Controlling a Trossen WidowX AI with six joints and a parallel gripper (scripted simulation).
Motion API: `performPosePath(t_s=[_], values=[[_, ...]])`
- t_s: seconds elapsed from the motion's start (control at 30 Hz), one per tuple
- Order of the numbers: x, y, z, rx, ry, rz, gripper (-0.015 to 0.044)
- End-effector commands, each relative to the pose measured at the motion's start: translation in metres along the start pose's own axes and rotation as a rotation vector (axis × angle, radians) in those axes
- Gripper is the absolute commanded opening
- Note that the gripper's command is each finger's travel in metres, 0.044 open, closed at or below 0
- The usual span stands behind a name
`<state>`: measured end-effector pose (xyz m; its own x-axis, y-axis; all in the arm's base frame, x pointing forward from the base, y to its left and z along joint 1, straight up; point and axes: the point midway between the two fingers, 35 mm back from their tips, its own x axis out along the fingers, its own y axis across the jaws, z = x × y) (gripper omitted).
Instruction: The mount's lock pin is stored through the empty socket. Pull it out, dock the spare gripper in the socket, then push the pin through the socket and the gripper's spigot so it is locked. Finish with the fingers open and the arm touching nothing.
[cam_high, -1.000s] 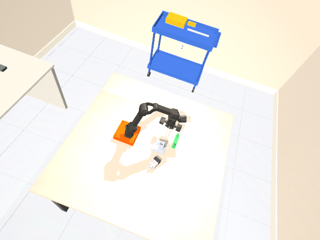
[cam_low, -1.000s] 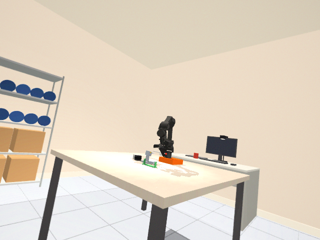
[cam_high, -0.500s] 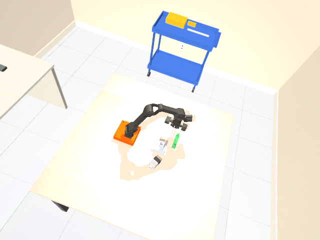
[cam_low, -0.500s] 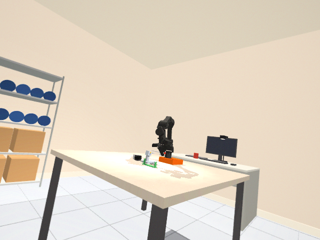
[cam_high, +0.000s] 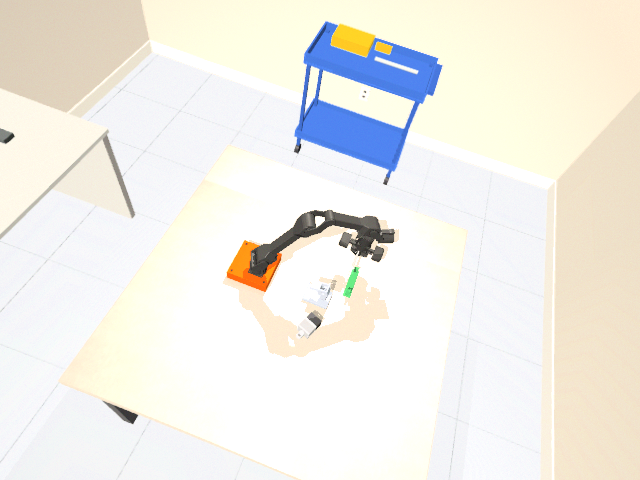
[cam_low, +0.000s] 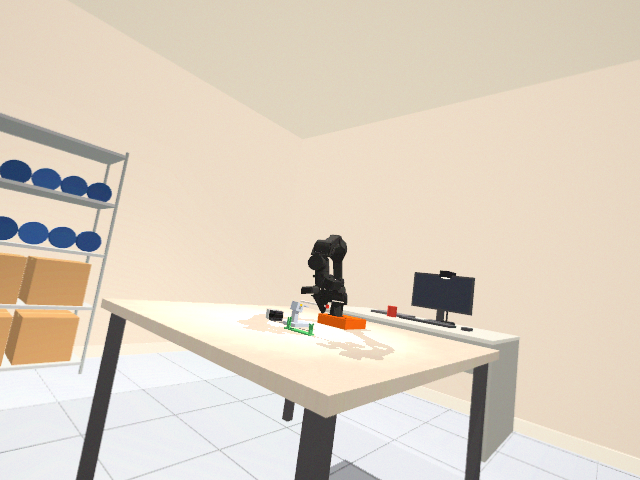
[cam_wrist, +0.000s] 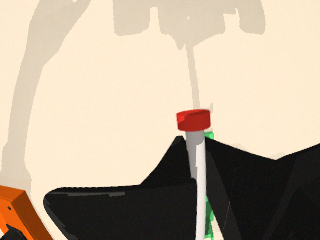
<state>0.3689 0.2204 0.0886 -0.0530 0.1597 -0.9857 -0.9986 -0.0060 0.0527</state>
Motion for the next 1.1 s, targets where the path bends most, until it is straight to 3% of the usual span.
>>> performPosePath(t_s=[0.0,1.07], values=[[-0.002,-0.008,0.005,-0.007,-0.003,-0.005,0.0000],[0.034,-0.022,0.005,-0.009,0.000,0.000,0.0000]])
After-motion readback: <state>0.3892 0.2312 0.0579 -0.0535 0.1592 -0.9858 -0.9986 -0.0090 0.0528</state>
